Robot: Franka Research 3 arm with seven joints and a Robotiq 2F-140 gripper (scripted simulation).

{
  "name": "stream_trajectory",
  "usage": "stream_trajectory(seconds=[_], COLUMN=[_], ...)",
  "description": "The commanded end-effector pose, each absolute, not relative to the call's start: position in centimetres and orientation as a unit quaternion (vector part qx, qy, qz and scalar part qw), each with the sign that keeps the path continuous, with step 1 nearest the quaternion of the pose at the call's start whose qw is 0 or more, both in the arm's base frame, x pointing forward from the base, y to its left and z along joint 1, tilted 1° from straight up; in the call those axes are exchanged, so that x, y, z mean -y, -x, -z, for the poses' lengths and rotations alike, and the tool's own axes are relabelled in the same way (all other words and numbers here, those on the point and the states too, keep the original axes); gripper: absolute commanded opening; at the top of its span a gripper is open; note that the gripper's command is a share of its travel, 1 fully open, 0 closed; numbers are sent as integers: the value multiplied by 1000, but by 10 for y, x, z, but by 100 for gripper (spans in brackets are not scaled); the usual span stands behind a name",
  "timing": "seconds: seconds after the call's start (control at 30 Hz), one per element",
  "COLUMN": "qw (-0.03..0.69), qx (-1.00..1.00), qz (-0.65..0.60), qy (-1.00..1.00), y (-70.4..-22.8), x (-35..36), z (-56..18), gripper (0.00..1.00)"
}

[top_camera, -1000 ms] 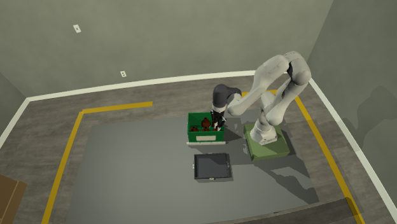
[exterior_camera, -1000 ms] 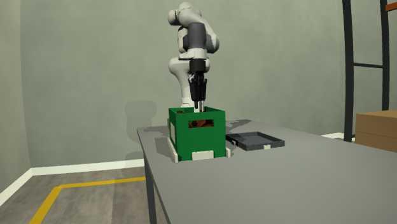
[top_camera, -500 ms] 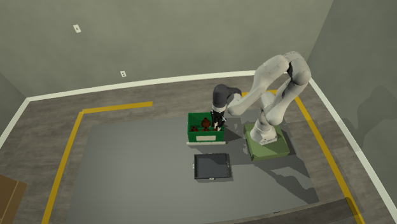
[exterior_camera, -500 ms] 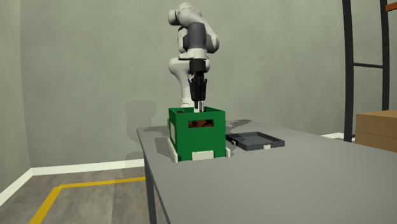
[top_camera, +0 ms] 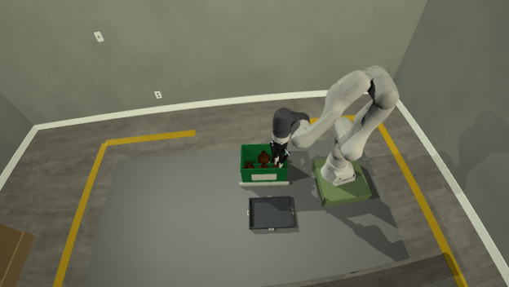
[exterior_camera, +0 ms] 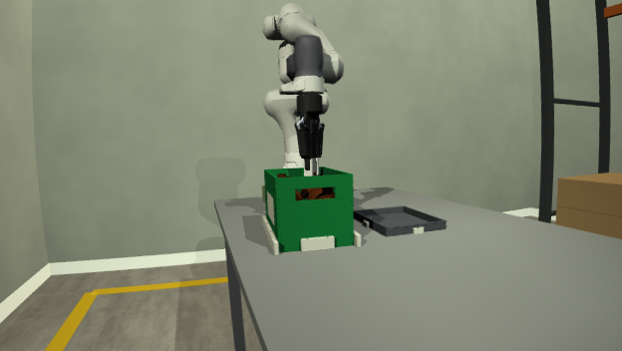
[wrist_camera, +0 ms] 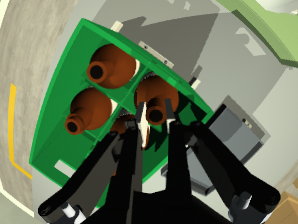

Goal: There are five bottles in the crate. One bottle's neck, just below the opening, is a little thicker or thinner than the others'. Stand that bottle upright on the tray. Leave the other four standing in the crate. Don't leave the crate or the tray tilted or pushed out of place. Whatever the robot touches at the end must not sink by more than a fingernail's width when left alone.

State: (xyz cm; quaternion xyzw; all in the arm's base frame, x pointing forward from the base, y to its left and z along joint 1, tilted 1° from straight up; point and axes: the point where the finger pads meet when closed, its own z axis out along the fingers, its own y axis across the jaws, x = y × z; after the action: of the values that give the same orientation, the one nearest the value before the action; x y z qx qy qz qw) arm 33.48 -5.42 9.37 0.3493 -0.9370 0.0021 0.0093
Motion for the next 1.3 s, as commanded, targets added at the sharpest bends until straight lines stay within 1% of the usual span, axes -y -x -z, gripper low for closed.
stream_trajectory(seconds=[0.0, 0.73, 0.77, 1.27], qw=[10, 10, 10, 10], qx=[937, 937, 937, 937], qz=[-2, -2, -2, -2], qy=[-349, -349, -349, -349], y=[-334, -334, -334, -334], x=[55, 55, 55, 55], z=[-93, -93, -93, -93], gripper=[10, 10, 44, 44])
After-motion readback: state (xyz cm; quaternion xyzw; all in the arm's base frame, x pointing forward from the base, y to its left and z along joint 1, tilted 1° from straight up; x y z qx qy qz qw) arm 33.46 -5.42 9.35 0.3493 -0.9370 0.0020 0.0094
